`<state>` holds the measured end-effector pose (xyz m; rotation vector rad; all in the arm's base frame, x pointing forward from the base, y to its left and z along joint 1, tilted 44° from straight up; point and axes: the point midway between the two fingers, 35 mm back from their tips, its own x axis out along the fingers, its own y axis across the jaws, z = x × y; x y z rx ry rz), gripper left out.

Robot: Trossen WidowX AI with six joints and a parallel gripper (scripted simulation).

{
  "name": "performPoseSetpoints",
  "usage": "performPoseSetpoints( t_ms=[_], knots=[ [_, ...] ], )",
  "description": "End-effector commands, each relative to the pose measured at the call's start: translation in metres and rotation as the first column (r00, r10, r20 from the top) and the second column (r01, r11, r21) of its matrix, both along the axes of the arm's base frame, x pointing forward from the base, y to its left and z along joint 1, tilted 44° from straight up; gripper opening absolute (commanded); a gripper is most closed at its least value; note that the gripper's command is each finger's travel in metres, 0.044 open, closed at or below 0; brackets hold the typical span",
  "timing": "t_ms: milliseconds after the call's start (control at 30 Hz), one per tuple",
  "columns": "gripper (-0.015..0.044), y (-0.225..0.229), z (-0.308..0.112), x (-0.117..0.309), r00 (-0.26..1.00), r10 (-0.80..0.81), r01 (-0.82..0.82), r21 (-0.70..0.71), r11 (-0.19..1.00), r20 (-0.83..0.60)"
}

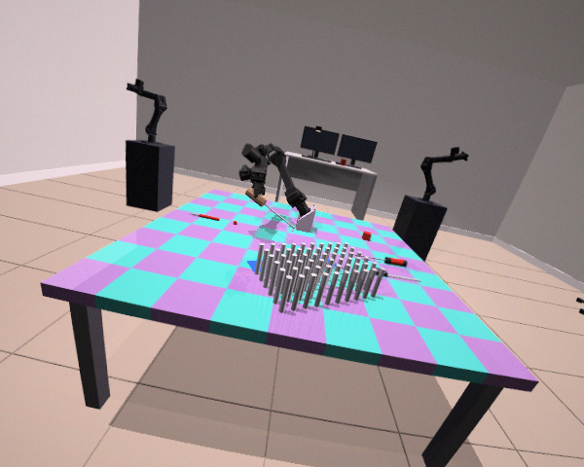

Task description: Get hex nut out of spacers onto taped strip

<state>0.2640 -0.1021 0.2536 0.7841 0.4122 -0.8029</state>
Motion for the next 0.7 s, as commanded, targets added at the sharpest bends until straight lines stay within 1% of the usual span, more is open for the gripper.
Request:
performPoseSetpoints(
  t_ms=[0,333,667],
  knots=[
    [0.0000,-0.005,0.014,-0.002,0.997,0.072,-0.074,-0.099,0.992,-0.023],
    [0.0000,-0.020,0.036,-0.010,0.972,0.182,-0.222,-0.317,0.922,-0.149],
    [0.0000,-0.034,0.058,-0.022,0.923,0.231,-0.364,-0.500,0.786,-0.308]
  ],
)
